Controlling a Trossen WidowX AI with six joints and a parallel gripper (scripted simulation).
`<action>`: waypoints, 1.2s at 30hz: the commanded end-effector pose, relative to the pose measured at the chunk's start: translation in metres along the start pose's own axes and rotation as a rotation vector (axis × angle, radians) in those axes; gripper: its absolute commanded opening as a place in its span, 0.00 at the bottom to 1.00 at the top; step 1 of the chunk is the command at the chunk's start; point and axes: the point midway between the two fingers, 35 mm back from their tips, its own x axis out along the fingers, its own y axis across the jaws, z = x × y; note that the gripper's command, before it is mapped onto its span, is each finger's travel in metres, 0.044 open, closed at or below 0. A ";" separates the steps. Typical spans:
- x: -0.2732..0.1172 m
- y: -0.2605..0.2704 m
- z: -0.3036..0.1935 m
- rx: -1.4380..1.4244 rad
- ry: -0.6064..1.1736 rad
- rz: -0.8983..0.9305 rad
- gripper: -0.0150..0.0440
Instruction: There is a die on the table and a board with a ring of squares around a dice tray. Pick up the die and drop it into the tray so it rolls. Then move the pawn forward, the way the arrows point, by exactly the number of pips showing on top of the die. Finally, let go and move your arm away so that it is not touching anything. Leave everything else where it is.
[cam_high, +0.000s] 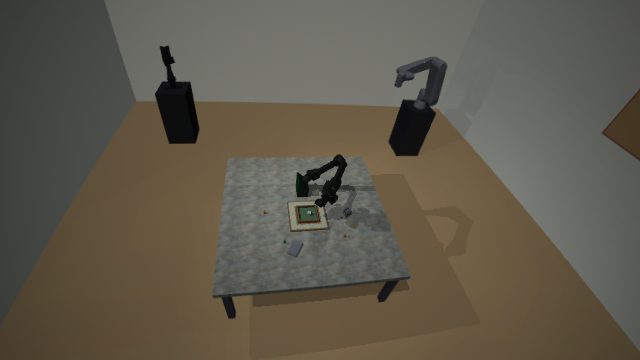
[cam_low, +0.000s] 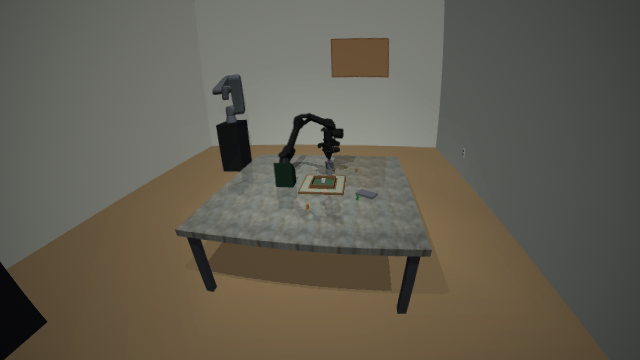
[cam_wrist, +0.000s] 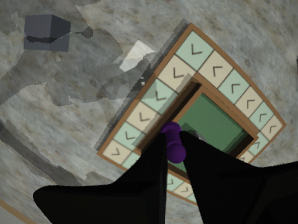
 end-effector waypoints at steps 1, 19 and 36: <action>-0.004 0.002 -0.003 -0.007 0.006 0.001 0.25; 0.026 -0.002 -0.075 -0.004 0.012 -0.003 0.25; 0.058 0.015 -0.142 -0.002 0.013 0.001 0.25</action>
